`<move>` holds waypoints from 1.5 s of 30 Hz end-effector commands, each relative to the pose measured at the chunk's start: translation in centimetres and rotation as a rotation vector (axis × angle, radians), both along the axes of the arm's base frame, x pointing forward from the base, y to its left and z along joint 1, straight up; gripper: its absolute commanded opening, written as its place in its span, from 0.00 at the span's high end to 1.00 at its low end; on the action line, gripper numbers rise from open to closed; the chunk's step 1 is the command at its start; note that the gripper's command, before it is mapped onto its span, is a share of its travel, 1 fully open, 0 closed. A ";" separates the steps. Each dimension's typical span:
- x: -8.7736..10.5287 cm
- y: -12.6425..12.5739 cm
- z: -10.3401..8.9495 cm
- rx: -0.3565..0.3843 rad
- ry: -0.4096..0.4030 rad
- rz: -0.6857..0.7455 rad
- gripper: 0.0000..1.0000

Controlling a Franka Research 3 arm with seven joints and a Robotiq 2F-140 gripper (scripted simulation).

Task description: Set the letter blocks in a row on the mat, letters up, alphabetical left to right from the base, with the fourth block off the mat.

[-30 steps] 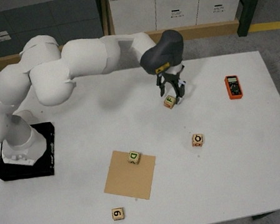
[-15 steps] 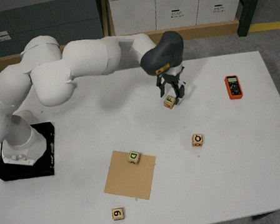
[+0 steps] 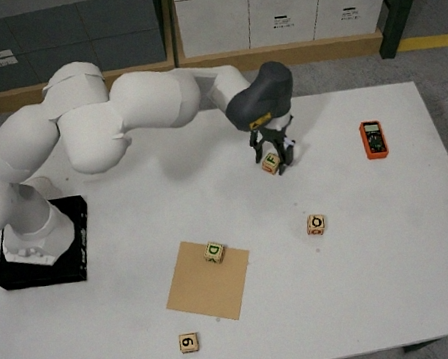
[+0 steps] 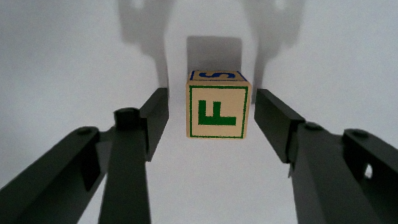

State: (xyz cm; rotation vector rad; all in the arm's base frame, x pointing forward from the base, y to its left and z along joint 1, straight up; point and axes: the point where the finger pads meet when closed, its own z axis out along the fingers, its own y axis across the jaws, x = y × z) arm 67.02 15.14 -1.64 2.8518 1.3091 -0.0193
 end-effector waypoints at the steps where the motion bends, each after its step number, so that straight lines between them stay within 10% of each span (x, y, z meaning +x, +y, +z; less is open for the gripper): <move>1: 0.5 0.1 -0.5 0.002 -0.014 -0.006 0.45; 43: 0.5 0.1 -0.8 0.002 -0.014 -0.006 0.45; 45: 0.5 0.1 -0.8 0.002 -0.014 -0.006 0.56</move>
